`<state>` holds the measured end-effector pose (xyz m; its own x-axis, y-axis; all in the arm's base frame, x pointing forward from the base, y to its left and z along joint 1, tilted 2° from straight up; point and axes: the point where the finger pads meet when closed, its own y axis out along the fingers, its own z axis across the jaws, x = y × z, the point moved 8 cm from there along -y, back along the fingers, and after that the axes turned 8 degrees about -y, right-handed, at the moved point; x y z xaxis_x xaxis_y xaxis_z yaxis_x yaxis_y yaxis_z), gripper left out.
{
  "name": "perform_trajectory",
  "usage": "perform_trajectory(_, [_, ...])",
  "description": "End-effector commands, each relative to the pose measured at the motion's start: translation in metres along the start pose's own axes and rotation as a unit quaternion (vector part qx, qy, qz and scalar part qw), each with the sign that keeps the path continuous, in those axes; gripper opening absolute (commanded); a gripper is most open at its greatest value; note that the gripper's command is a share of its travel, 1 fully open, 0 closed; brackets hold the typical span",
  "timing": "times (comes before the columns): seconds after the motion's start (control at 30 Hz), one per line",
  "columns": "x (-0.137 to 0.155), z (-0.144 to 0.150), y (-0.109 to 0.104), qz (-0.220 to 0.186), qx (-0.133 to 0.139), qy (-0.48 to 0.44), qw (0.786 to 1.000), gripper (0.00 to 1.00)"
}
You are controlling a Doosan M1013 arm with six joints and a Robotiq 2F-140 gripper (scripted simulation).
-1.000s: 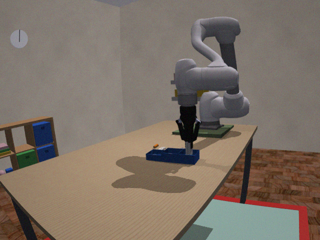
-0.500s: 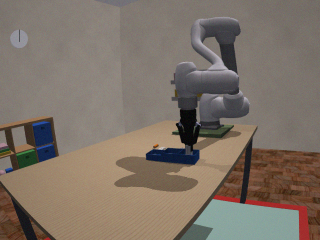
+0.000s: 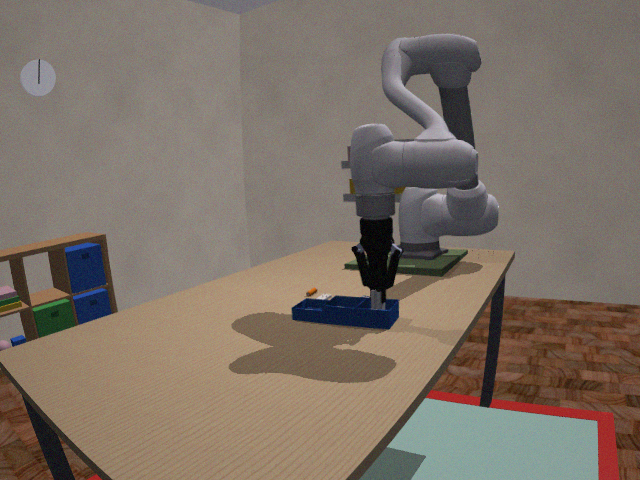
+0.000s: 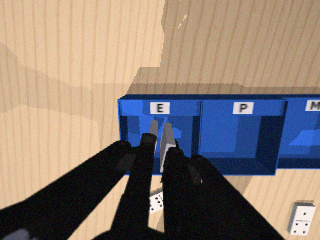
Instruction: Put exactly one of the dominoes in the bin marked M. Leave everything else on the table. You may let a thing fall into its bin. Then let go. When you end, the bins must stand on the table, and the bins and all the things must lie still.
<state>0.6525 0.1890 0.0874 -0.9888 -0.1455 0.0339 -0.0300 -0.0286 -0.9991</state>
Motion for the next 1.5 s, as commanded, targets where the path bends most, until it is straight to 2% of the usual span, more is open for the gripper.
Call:
perform_trajectory(0.0, [0.000, 0.000, 0.000, 0.000, 0.000, 0.000, 1.000, 0.05])
perform_trajectory(0.63, [0.000, 0.000, 0.000, 0.000, 0.000, 0.000, 1.000, 0.05])
perform_trajectory(1.37, [0.000, 0.000, -0.027, 0.000, 0.000, 0.000, 1.000, 0.05])
perform_trajectory(1.47, [0.000, 0.000, -0.039, 0.000, 0.000, 0.000, 1.000, 0.05])
